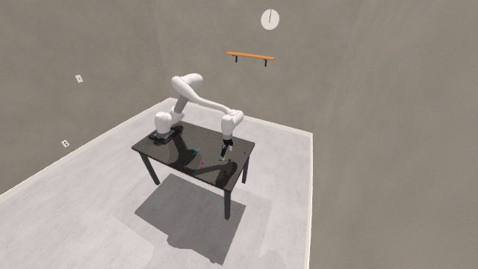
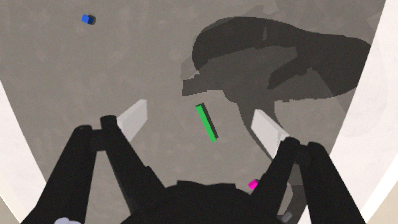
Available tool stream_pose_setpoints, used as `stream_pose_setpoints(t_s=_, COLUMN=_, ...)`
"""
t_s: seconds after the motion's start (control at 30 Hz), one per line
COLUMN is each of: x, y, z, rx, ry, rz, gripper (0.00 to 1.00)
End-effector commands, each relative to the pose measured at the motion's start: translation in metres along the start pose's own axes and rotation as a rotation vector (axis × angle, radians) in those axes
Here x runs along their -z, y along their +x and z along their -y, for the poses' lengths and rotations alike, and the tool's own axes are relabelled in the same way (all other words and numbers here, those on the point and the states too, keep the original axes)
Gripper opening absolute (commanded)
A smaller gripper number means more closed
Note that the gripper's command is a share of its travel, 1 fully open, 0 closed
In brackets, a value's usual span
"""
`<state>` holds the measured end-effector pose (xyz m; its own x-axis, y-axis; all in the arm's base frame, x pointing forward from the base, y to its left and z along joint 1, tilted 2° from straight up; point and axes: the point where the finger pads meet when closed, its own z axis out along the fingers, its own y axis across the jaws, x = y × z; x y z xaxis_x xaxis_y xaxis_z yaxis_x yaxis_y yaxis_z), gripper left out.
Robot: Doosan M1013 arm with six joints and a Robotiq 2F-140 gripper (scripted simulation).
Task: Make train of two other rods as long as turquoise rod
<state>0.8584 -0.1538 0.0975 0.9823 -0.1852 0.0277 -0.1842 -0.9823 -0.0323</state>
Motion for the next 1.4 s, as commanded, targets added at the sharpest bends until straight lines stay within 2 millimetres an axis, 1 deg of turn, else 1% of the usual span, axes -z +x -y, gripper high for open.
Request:
stream_pose_setpoints(t_s=0.0, x=0.001, y=-0.006, z=-0.011, rx=-0.167, ry=-0.007, rz=-0.001, gripper=1.00)
stream_pose_setpoints(t_s=0.23, x=0.003, y=-0.018, z=-0.032, rx=-0.465, ry=-0.007, rz=-0.002, gripper=1.00)
stream_pose_setpoints(t_s=0.3, x=0.003, y=-0.018, z=-0.032, rx=-0.465, ry=-0.007, rz=-0.002, gripper=1.00)
stream_pose_setpoints(t_s=0.33, x=0.004, y=-0.023, z=-0.039, rx=-0.579, ry=-0.006, rz=-0.003, gripper=1.00)
stream_pose_setpoints(t_s=0.43, x=0.004, y=-0.027, z=-0.045, rx=-0.667, ry=-0.006, rz=-0.003, gripper=1.00)
stream_pose_setpoints(t_s=0.8, x=0.006, y=-0.048, z=-0.075, rx=-1.137, ry=-0.006, rz=-0.004, gripper=1.00)
stream_pose_setpoints(t_s=0.87, x=0.006, y=-0.048, z=-0.075, rx=-1.137, ry=-0.006, rz=-0.004, gripper=1.00)
stream_pose_setpoints(t_s=0.9, x=0.007, y=-0.053, z=-0.083, rx=-1.252, ry=-0.005, rz=-0.005, gripper=1.00)
stream_pose_setpoints(t_s=1.0, x=0.007, y=-0.057, z=-0.088, rx=-1.339, ry=-0.005, rz=-0.005, gripper=1.00)
stream_pose_setpoints(t_s=1.37, x=0.009, y=-0.080, z=-0.116, rx=-1.809, ry=-0.004, rz=-0.007, gripper=1.00)
